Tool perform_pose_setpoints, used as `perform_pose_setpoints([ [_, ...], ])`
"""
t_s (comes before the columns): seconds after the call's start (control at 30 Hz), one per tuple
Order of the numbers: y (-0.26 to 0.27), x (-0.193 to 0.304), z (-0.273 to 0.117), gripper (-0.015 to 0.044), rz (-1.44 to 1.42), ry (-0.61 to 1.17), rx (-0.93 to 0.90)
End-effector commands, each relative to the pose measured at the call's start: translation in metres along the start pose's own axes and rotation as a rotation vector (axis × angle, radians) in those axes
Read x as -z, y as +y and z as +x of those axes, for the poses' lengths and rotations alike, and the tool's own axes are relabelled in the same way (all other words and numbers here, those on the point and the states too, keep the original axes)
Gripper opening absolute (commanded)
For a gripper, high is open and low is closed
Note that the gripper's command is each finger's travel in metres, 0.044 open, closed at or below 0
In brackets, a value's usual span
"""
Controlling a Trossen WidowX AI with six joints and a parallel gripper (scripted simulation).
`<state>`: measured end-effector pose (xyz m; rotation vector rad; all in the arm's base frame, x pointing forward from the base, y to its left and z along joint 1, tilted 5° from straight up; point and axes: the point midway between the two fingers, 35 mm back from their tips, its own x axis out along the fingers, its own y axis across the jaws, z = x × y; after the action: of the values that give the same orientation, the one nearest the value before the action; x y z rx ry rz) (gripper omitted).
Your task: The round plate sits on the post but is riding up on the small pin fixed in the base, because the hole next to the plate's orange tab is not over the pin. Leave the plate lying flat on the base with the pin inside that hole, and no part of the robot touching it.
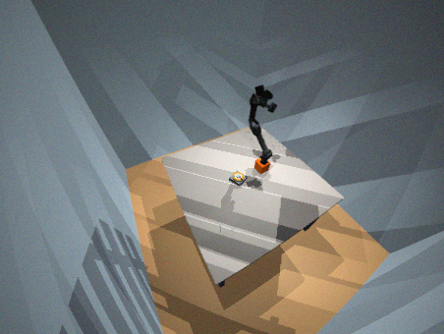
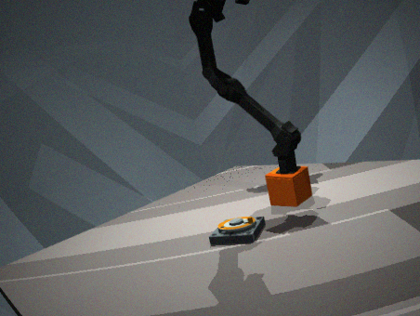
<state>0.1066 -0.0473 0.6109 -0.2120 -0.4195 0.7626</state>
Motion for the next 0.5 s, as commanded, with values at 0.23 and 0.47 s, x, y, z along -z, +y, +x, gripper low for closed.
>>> perform_pose_setpoints([
  [0.23,0.083,0.016,0.058,0.0190,-0.065,0.194,-0.013],
  [0.47,0.132,0.075,0.119,0.0006,-0.120,0.430,0.008],
])
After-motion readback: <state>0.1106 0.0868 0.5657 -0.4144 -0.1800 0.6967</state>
